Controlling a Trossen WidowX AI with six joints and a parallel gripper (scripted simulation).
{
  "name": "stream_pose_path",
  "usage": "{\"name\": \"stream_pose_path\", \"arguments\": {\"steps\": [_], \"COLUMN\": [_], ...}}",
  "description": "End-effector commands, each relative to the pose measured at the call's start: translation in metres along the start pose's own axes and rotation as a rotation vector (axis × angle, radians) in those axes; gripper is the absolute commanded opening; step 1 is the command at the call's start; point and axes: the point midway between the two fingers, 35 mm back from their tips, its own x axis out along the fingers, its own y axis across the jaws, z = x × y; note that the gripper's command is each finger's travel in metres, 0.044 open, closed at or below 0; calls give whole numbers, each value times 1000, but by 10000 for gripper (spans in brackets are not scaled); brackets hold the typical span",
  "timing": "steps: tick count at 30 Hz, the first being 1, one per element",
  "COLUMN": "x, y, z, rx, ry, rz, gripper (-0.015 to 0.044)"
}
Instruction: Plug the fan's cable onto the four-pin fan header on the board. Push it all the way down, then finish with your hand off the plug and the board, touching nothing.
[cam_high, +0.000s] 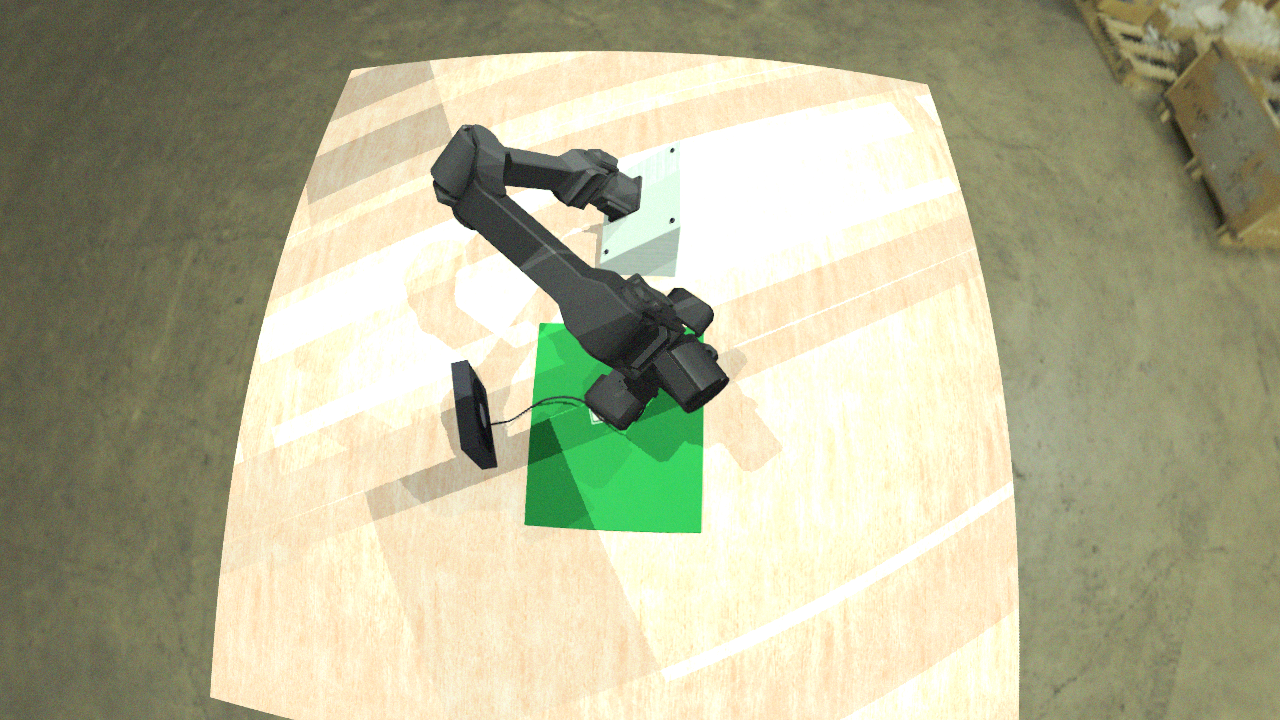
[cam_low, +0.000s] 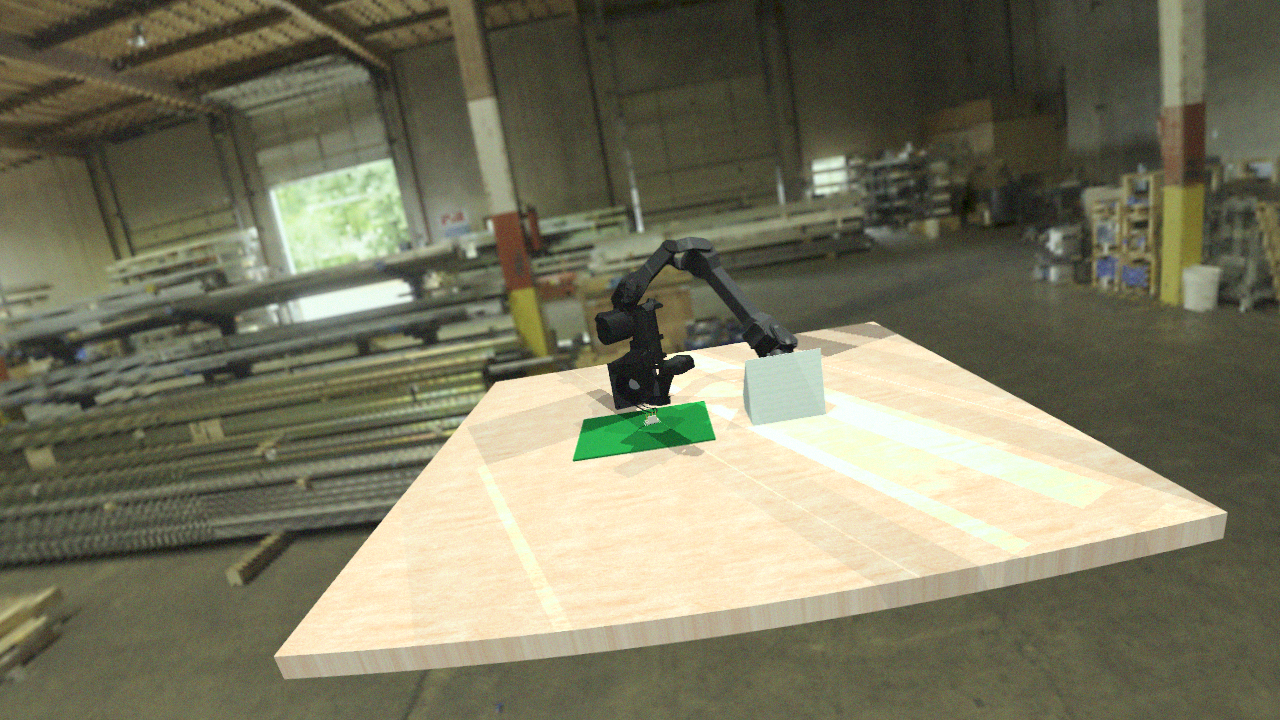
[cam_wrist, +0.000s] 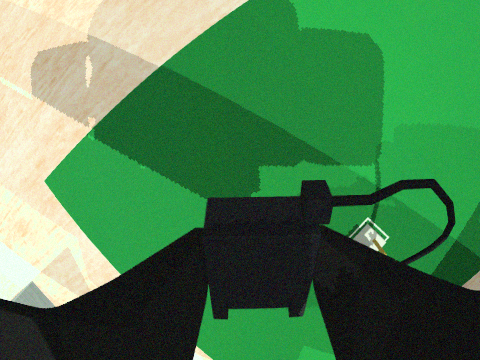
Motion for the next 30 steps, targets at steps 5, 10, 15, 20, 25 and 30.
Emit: {"name": "stream_pose_path", "arguments": {"steps": [5,10,15,20,25,30], "x": [11,18,24,30,34,38], "y": [4,7,10,12,14,15], "z": [-2,-3,-3,-2,-2,-2], "rx": [4,9,13,17,20,23], "ry": [-53,-99,-150,-206,-266,-329], "rz": [79,132,181,226,265,299], "gripper": [0,0,0,0,0,0]}}
